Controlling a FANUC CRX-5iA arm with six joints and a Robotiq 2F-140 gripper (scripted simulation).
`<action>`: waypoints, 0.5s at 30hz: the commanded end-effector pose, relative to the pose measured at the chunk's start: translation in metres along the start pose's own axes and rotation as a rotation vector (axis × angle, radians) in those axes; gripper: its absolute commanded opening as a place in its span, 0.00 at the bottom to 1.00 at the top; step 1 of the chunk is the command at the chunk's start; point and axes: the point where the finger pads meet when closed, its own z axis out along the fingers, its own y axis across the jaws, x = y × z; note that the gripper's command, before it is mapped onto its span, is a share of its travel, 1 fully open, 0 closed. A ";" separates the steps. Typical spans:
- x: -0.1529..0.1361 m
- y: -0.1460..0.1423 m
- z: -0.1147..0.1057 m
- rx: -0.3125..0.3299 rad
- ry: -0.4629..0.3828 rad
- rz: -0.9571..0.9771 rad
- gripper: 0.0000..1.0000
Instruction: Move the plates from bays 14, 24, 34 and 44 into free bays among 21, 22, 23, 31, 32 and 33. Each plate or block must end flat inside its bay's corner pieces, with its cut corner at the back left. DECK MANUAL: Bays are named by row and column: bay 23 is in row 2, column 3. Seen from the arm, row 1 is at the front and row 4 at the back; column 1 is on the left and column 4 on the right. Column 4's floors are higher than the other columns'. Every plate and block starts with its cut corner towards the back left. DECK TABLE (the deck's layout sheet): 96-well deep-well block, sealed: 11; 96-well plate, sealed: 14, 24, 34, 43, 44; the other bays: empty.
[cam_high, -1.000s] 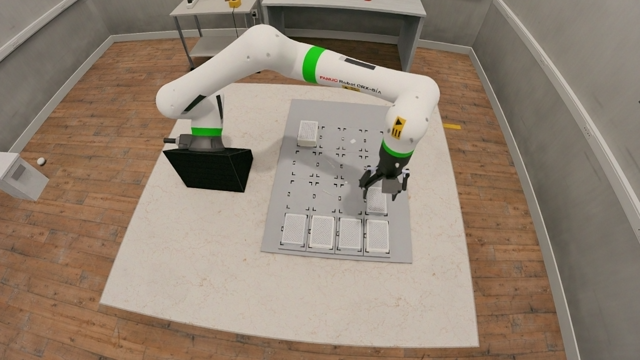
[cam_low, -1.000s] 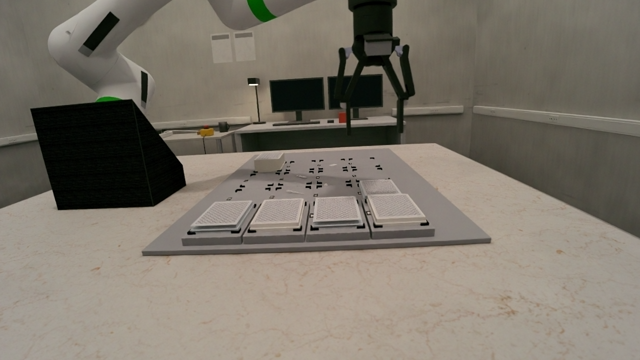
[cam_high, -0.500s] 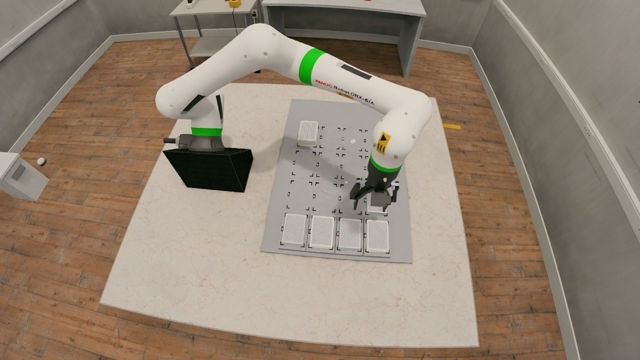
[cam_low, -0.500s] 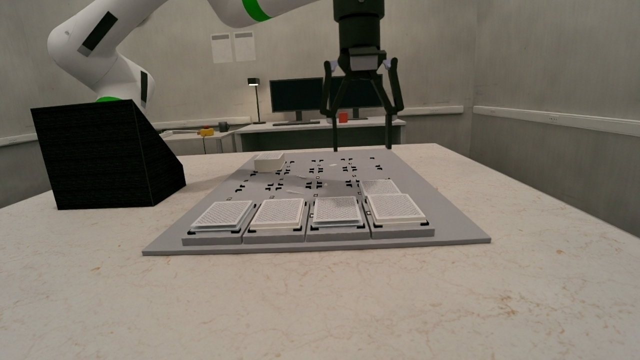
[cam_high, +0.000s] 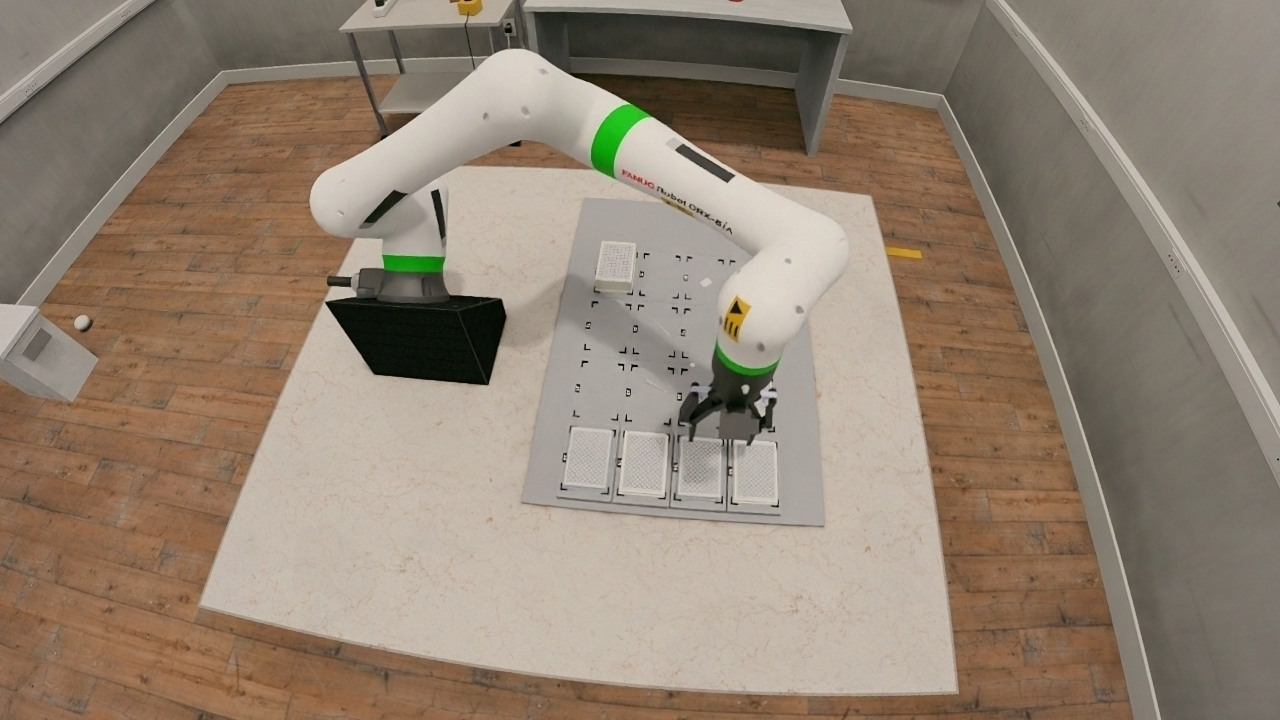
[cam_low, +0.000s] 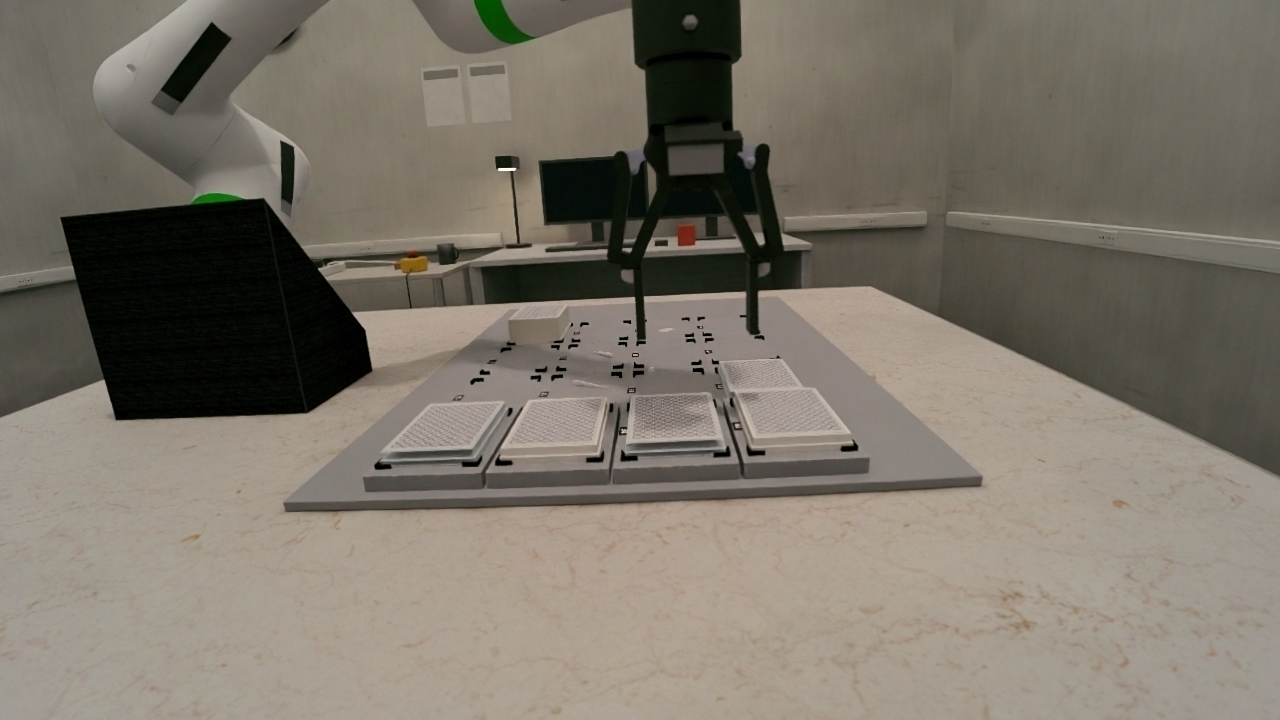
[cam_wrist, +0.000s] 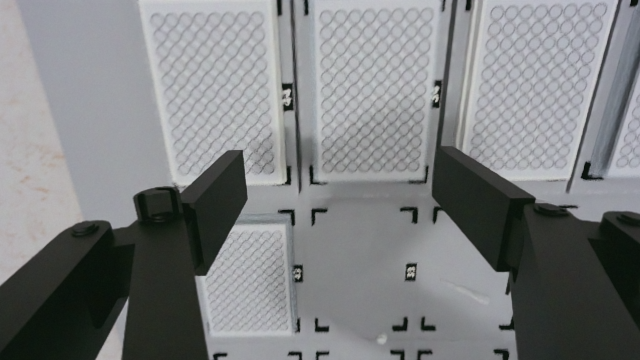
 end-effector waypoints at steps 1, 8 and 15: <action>0.010 0.008 0.006 0.003 0.002 -0.001 0.70; 0.028 0.024 0.020 0.002 0.002 -0.001 0.70; 0.030 0.025 0.021 0.002 0.002 -0.001 0.70</action>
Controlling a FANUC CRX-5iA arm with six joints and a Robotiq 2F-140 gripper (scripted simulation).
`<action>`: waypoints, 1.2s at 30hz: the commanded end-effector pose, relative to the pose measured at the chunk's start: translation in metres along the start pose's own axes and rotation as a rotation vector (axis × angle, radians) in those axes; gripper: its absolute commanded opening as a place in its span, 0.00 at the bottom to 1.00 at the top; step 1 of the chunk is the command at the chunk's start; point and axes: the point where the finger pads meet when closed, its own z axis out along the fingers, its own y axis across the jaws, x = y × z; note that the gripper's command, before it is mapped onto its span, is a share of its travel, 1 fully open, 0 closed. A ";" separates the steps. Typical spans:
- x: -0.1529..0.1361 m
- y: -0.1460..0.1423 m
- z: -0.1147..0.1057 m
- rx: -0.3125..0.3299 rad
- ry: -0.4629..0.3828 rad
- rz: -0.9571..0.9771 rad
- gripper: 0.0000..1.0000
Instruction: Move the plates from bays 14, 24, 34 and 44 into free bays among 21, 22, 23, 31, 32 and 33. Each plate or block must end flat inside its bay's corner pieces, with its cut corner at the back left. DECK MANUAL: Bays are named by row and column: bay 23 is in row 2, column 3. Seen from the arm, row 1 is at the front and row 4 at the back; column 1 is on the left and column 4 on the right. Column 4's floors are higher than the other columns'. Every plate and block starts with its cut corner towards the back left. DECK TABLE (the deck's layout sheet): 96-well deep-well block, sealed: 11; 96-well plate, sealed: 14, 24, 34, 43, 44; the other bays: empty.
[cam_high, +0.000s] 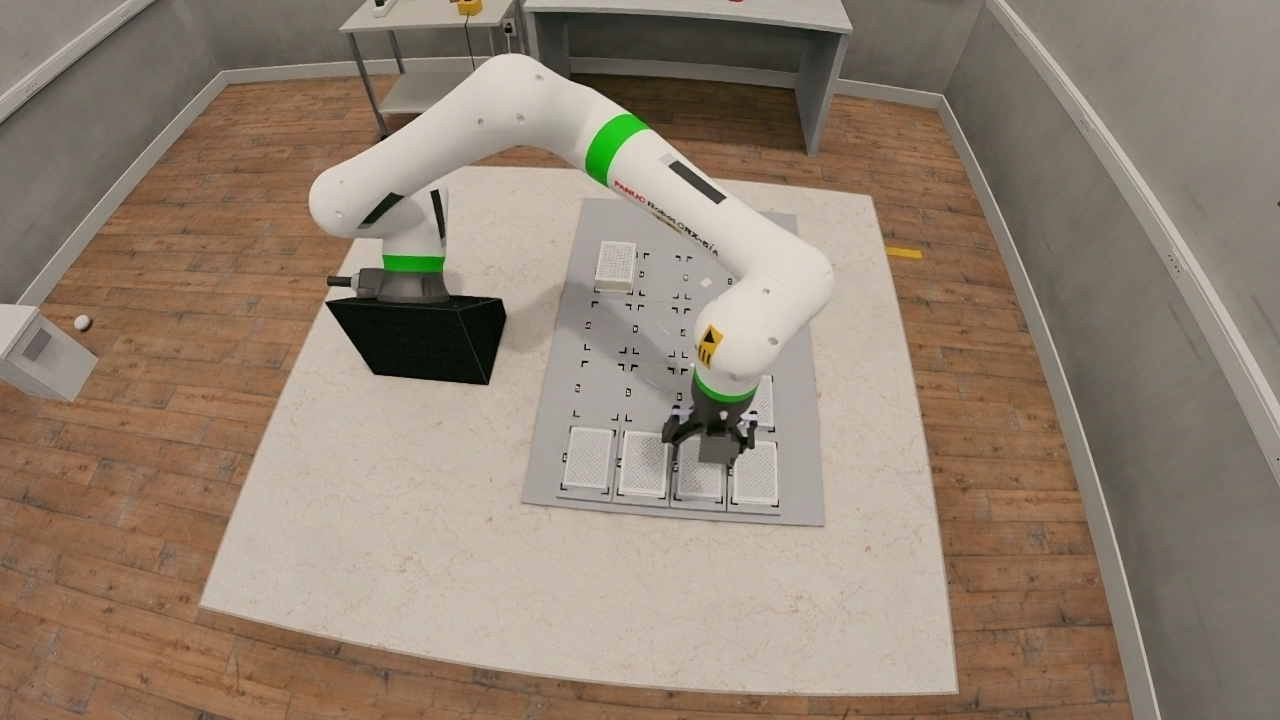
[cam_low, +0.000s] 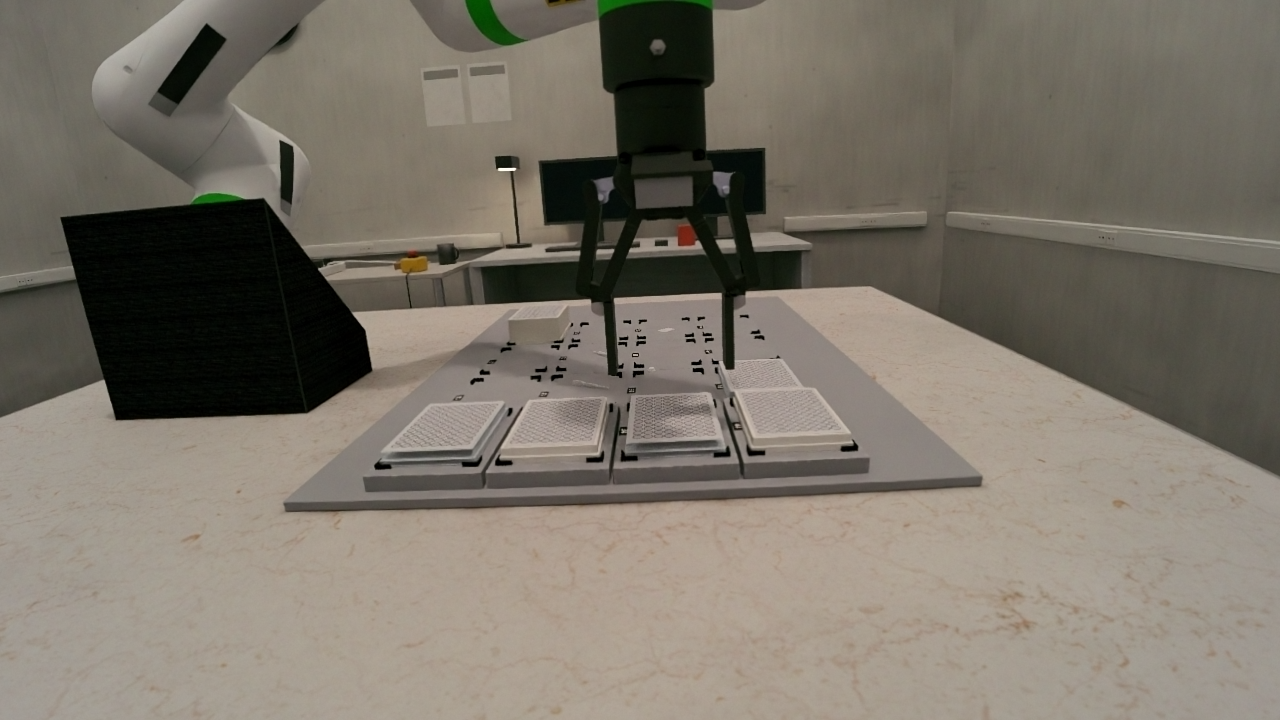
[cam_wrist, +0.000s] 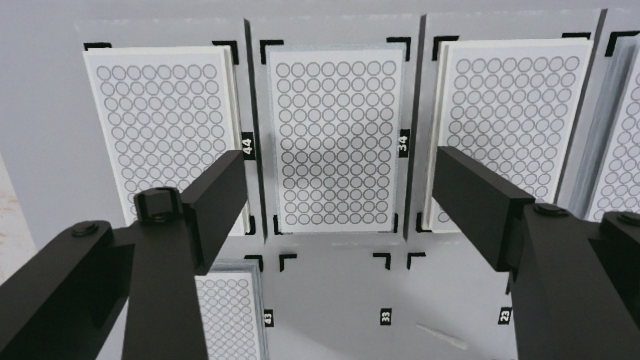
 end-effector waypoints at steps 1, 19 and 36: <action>0.001 0.000 -0.001 0.002 0.002 0.000 0.70; 0.001 0.000 0.019 0.002 0.002 0.000 0.70; 0.001 0.000 0.032 0.002 0.002 0.000 0.70</action>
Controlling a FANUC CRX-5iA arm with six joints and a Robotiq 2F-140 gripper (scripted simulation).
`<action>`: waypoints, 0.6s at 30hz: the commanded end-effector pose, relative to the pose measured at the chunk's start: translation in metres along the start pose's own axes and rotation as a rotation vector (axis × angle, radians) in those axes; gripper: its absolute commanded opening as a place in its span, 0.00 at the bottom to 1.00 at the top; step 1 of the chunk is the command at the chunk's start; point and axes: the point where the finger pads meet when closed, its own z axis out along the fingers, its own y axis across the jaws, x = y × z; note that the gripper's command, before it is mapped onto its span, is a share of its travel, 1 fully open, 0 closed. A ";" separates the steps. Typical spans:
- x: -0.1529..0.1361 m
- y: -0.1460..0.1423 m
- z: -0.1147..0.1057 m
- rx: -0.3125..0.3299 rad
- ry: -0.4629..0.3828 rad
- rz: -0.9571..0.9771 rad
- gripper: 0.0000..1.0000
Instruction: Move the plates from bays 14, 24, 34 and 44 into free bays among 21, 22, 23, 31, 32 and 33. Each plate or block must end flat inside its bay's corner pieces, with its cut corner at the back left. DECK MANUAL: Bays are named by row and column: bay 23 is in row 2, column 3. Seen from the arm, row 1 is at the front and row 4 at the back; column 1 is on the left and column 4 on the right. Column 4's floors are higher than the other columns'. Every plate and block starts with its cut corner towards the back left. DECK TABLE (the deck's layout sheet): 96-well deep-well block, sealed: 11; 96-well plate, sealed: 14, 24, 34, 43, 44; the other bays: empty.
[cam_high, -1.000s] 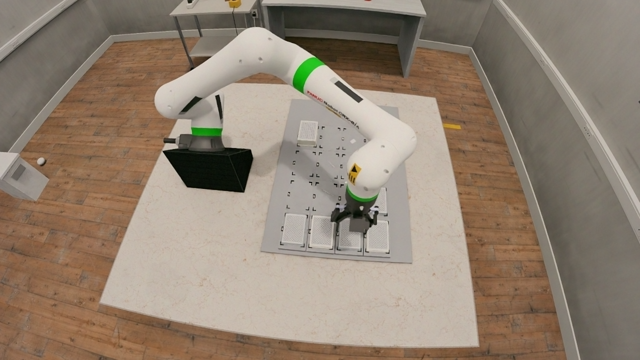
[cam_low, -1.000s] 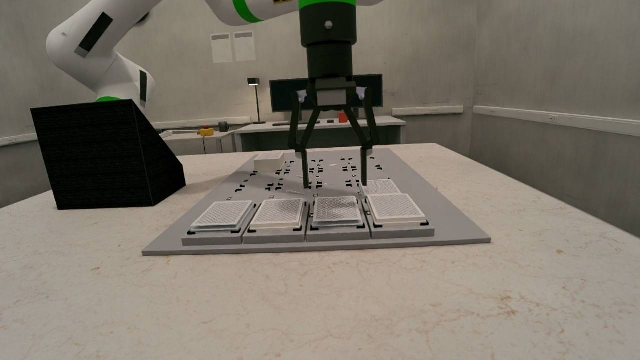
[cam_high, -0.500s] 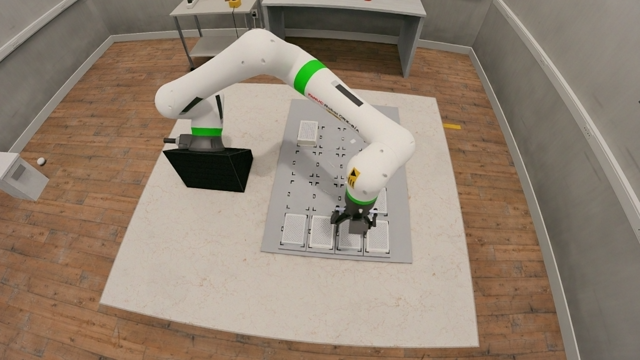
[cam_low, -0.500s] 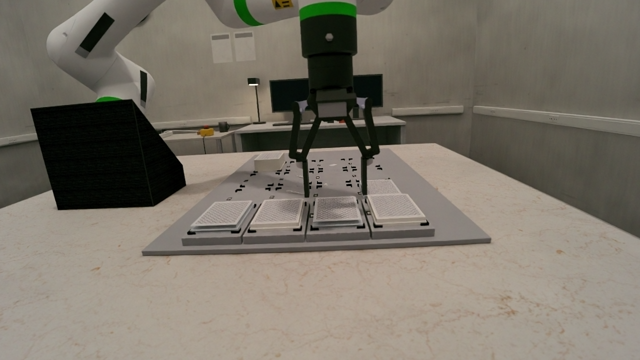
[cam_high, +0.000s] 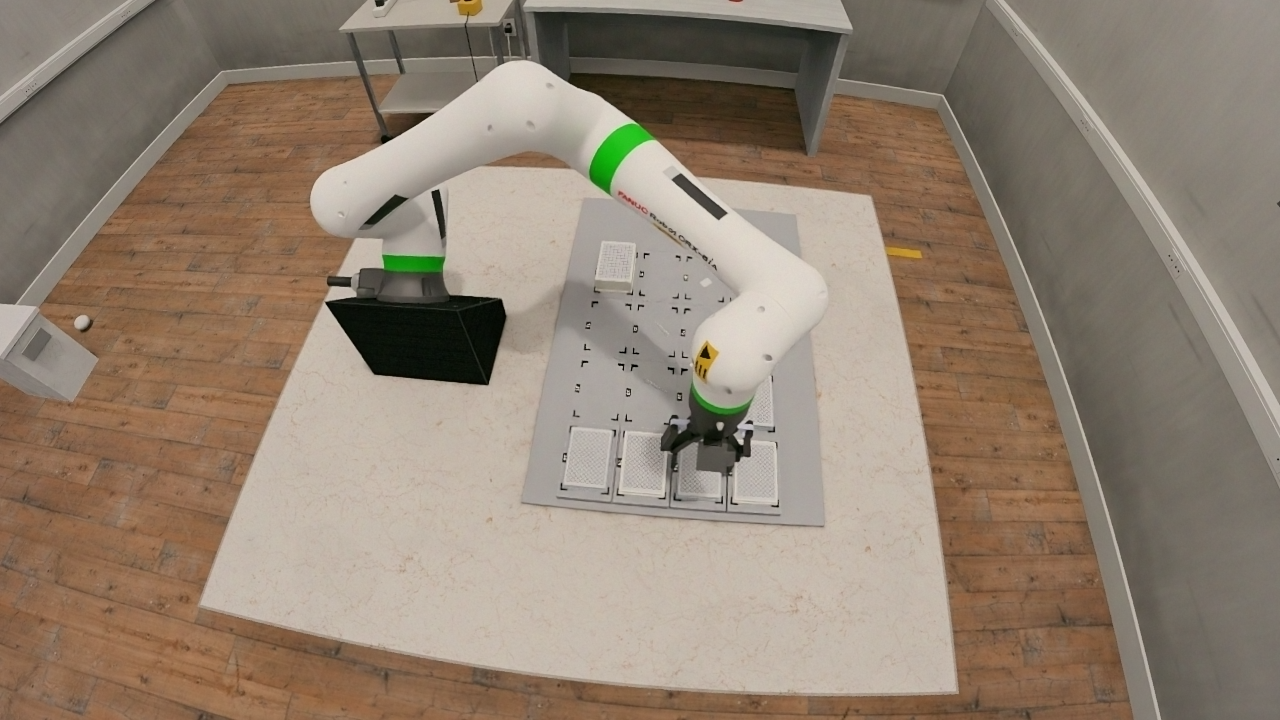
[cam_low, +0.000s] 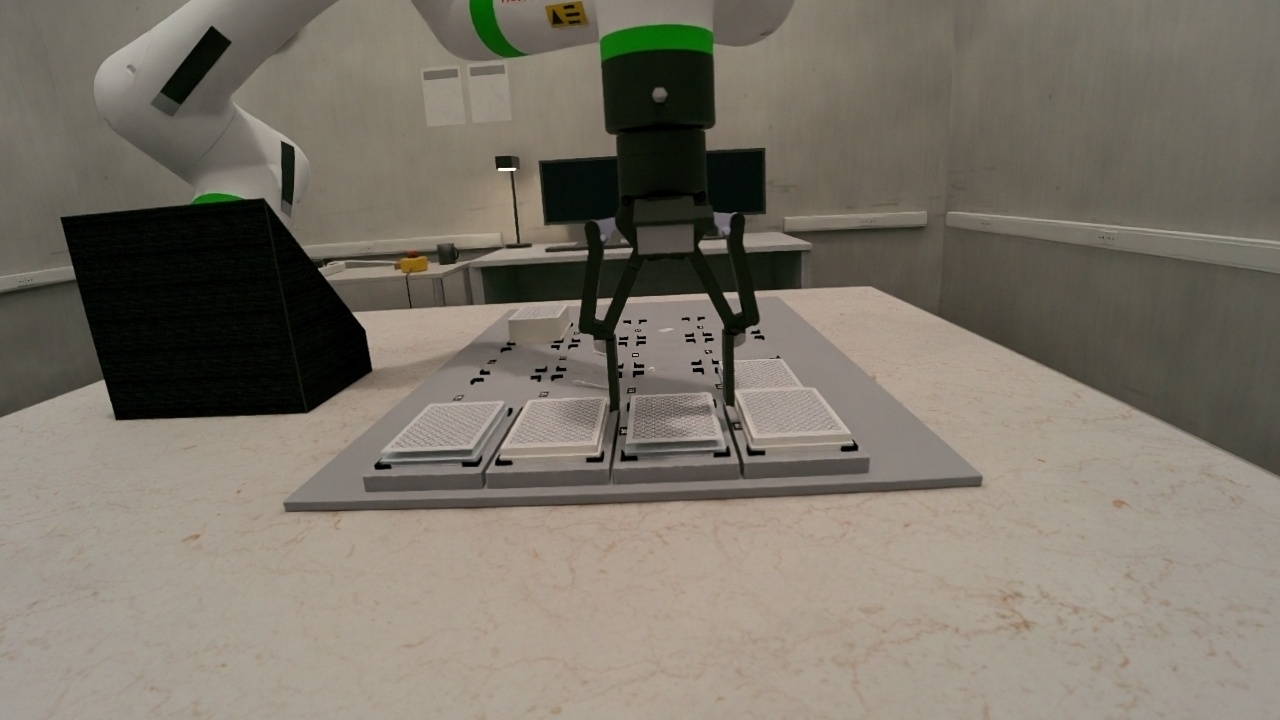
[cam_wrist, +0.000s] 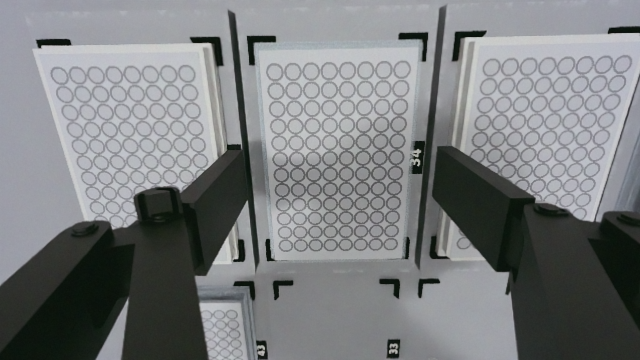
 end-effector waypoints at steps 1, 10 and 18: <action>0.000 -0.001 -0.001 0.002 0.002 0.000 0.70; 0.000 -0.001 -0.002 0.002 0.002 0.000 0.70; 0.000 -0.001 0.005 0.002 0.002 0.000 0.70</action>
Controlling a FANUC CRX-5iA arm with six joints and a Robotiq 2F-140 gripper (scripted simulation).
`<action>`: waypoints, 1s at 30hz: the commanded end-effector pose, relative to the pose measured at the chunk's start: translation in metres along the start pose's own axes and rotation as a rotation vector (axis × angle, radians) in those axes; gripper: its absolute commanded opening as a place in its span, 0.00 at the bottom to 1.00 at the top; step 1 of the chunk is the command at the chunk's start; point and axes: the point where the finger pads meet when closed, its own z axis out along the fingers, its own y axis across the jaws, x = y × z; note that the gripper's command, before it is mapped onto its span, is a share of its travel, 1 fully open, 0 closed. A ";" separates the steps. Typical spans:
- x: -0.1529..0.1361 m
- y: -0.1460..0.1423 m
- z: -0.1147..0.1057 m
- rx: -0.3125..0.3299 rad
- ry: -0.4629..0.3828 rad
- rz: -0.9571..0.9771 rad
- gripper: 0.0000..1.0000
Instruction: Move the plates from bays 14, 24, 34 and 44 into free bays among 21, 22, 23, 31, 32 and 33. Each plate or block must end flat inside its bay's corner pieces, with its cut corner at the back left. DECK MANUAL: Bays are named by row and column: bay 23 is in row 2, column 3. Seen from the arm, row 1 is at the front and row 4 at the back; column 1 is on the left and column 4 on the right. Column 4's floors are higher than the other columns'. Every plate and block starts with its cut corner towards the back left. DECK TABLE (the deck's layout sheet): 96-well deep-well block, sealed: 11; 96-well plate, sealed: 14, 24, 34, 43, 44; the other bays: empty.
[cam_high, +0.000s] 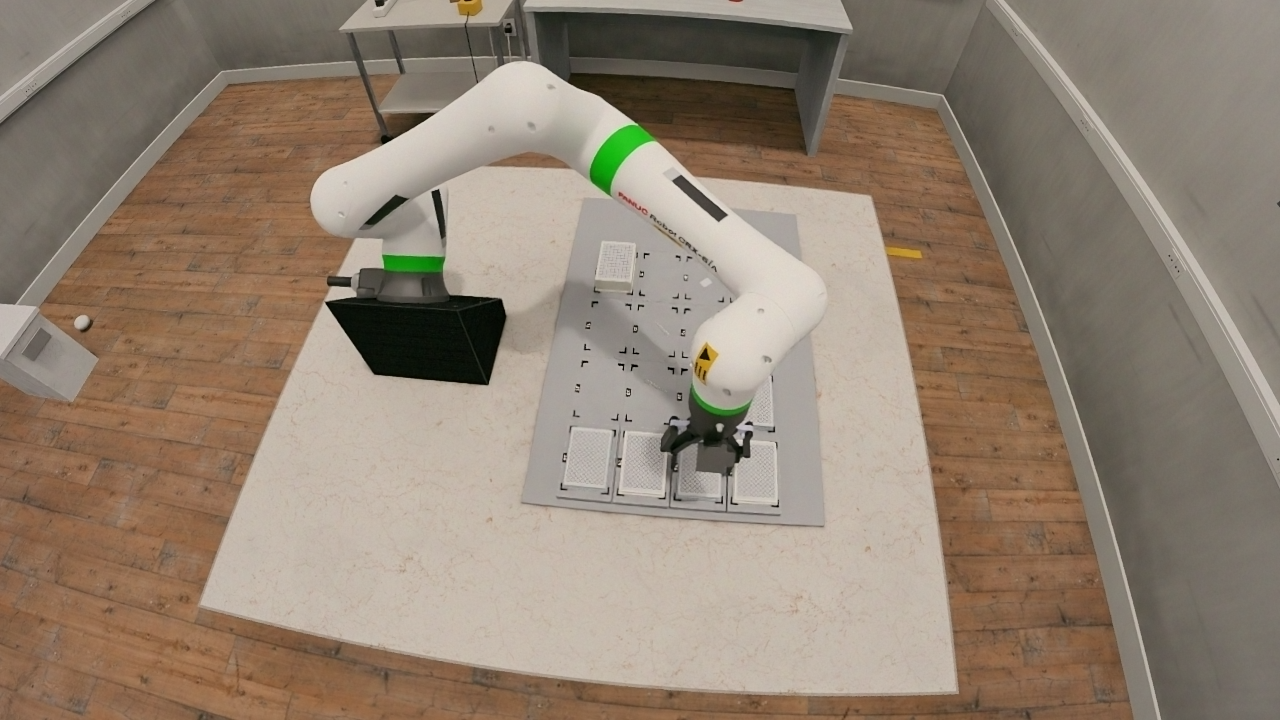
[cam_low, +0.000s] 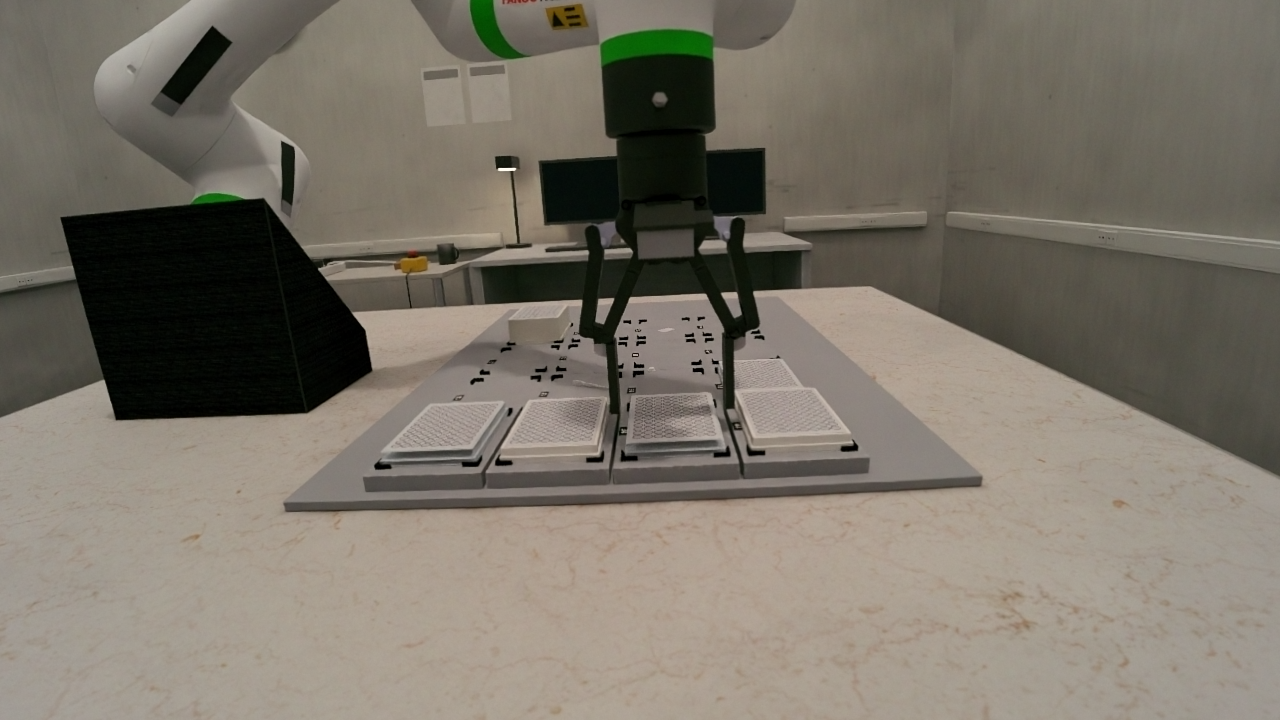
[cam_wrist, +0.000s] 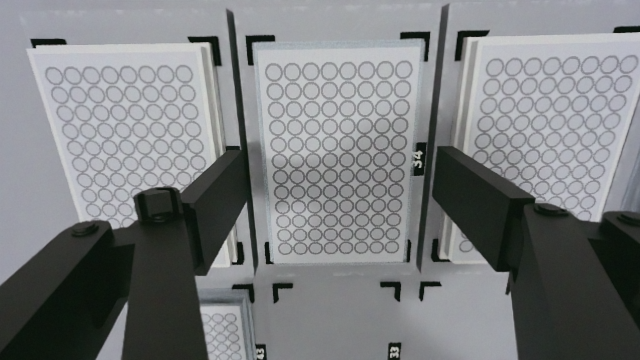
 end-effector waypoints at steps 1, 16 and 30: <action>0.000 -0.001 0.003 0.002 0.002 0.000 0.70; 0.000 -0.001 0.015 0.002 0.002 0.000 0.70; 0.000 -0.001 0.015 0.002 0.002 0.000 0.67</action>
